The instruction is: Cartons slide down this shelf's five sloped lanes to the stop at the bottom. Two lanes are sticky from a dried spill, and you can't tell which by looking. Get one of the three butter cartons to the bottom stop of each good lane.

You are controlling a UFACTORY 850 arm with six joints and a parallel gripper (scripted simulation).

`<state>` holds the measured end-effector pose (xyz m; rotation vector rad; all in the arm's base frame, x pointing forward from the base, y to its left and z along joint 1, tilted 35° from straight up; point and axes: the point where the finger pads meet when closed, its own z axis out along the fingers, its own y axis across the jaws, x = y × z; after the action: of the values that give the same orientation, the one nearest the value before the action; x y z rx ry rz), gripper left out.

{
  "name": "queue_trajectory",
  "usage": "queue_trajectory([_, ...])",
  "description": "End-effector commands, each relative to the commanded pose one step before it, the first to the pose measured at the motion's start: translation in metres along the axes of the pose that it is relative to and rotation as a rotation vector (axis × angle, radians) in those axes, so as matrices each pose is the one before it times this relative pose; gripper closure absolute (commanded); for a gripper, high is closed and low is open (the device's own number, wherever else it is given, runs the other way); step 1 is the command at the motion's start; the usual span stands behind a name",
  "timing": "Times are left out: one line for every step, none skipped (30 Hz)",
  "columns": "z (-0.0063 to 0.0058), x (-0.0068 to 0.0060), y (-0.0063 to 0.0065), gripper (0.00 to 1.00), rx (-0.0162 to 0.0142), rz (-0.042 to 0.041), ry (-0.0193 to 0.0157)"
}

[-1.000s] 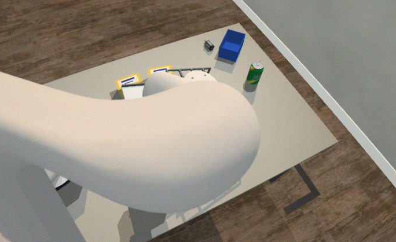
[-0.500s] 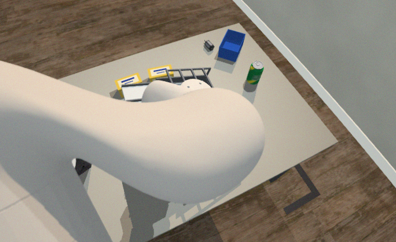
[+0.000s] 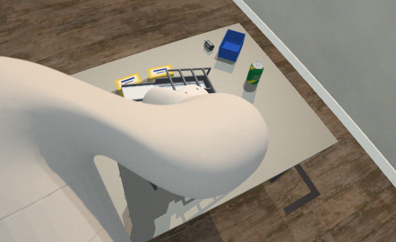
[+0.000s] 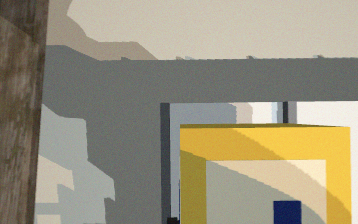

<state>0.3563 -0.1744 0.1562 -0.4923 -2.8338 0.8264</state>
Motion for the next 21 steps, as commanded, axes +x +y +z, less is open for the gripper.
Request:
queue_trajectory([0.00013, -0.00053, 0.00001, 1.00, 0.00004, 0.00042, -0.00132])
queue_trajectory([0.00000, 0.00000, 0.00000, 1.00, 0.00000, 0.00000, 0.00000])
queue_trajectory([0.00061, 0.00040, -0.00043, 1.00, -0.00024, -0.00006, 0.00017])
queue_trajectory([0.00000, 0.00000, 0.00000, 1.00, 0.00000, 0.00000, 0.00000])
queue_trajectory([0.00000, 0.00000, 0.00000, 1.00, 0.00000, 0.00000, 0.00000])
queue_trajectory([0.00000, 0.00000, 0.00000, 1.00, 0.00000, 0.00000, 0.00000])
queue_trajectory([0.00000, 0.00000, 0.00000, 1.00, 0.00000, 0.00000, 0.00000])
queue_trajectory([0.00000, 0.00000, 0.00000, 1.00, 0.00000, 0.00000, 0.00000])
queue_trajectory([0.00000, 0.00000, 0.00000, 1.00, 0.00000, 0.00000, 0.00000])
queue_trajectory([0.00000, 0.00000, 0.00000, 1.00, 0.00000, 0.00000, 0.00000])
queue_trajectory([0.00000, 0.00000, 0.00000, 1.00, 0.00000, 0.00000, 0.00000])
queue_trajectory([0.00000, 0.00000, 0.00000, 1.00, 0.00000, 0.00000, 0.00000])
queue_trajectory([0.00000, 0.00000, 0.00000, 1.00, 0.00000, 0.00000, 0.00000])
queue_trajectory([0.00000, 0.00000, 0.00000, 1.00, 0.00000, 0.00000, 0.00000])
queue_trajectory([0.00000, 0.00000, 0.00000, 1.00, 0.00000, 0.00000, 0.00000])
queue_trajectory([0.00000, 0.00000, 0.00000, 1.00, 0.00000, 0.00000, 0.00000])
queue_trajectory([0.00000, 0.00000, 0.00000, 1.00, 0.00000, 0.00000, 0.00000])
queue_trajectory([0.00000, 0.00000, 0.00000, 1.00, 0.00000, 0.00000, 0.00000])
queue_trajectory([0.00000, 0.00000, 0.00000, 1.00, 0.00000, 0.00000, 0.00000])
queue_trajectory([0.00248, -0.00036, -0.00035, 1.00, 0.00000, 0.00001, -0.00001])
queue_trajectory([0.00000, 0.00000, 0.00000, 1.00, 0.00000, 0.00000, 0.00000])
